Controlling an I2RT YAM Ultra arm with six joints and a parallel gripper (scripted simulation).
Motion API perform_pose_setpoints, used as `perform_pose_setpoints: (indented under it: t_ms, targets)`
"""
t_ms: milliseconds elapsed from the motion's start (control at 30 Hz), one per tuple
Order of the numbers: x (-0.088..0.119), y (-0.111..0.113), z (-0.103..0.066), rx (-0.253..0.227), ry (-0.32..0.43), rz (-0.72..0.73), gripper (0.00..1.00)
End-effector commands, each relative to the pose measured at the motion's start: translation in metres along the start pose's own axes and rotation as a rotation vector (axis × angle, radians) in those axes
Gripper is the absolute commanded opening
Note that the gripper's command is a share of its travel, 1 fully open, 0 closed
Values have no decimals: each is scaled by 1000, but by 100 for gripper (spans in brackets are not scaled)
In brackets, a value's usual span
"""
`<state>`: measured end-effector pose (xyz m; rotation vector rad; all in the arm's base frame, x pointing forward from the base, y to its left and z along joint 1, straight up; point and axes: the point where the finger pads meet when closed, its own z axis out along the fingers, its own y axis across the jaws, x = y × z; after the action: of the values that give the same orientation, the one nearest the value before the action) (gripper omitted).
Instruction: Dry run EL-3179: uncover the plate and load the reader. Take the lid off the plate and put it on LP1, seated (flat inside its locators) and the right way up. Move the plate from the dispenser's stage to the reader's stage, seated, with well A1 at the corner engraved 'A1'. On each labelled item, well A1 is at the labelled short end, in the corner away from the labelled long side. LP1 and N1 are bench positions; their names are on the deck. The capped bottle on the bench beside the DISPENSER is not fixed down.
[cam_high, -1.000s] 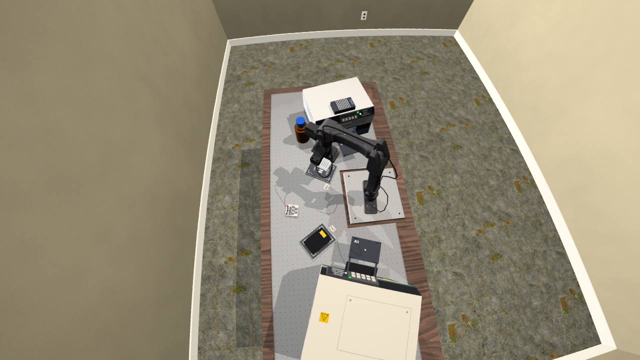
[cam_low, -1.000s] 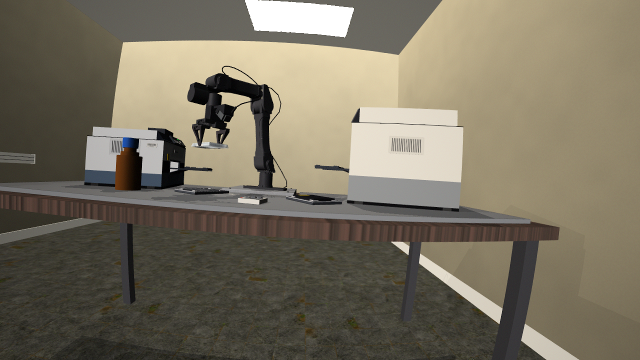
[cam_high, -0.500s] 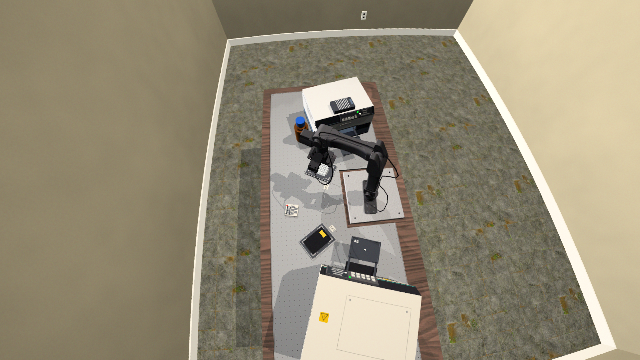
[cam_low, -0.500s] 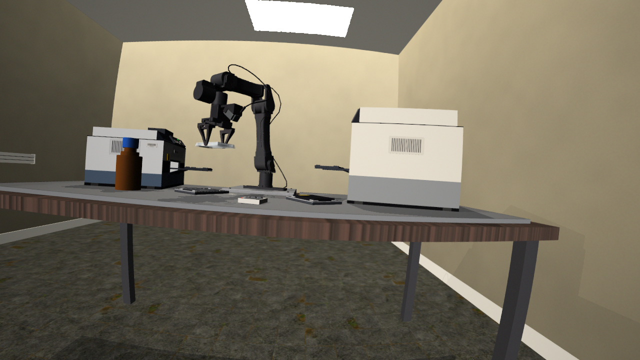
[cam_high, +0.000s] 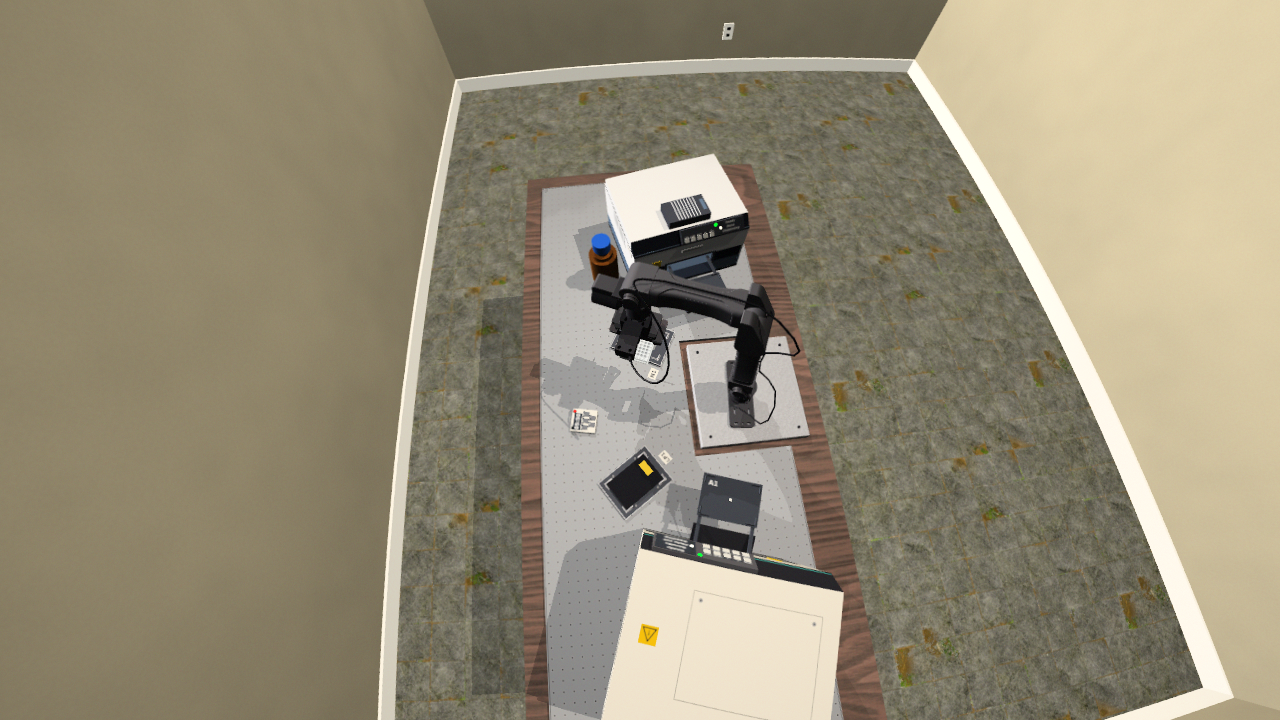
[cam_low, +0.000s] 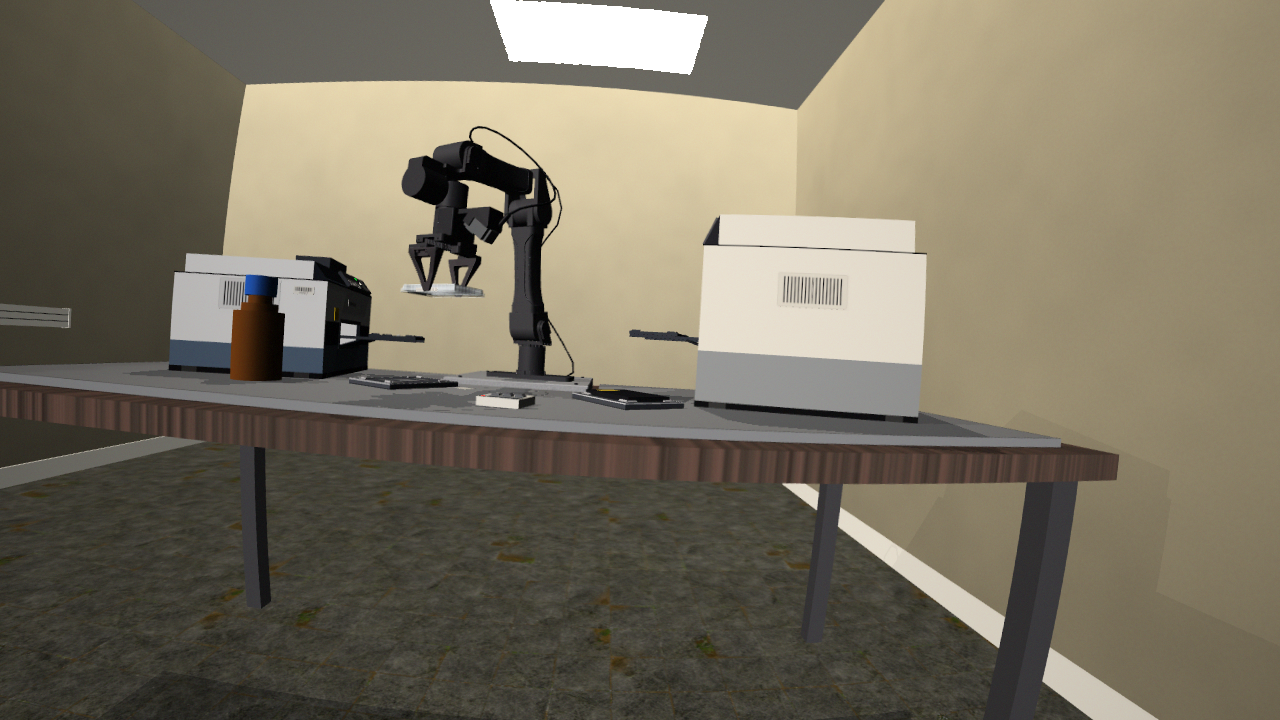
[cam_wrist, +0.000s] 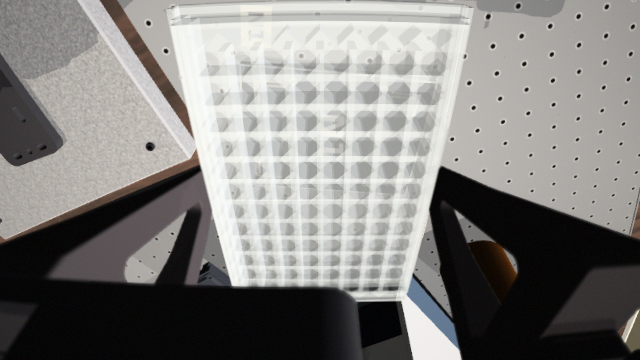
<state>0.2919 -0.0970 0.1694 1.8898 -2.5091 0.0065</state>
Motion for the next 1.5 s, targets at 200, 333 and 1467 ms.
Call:
perform_pose_setpoints:
  t_ms: [200,333,1467]
  targets:
    - [-22,-1,-12,23,-4,-84,86]
    - [-33,-1,-10,16,-5,-86,86]
    - [-112,14,-9,11,-7,-346,86]
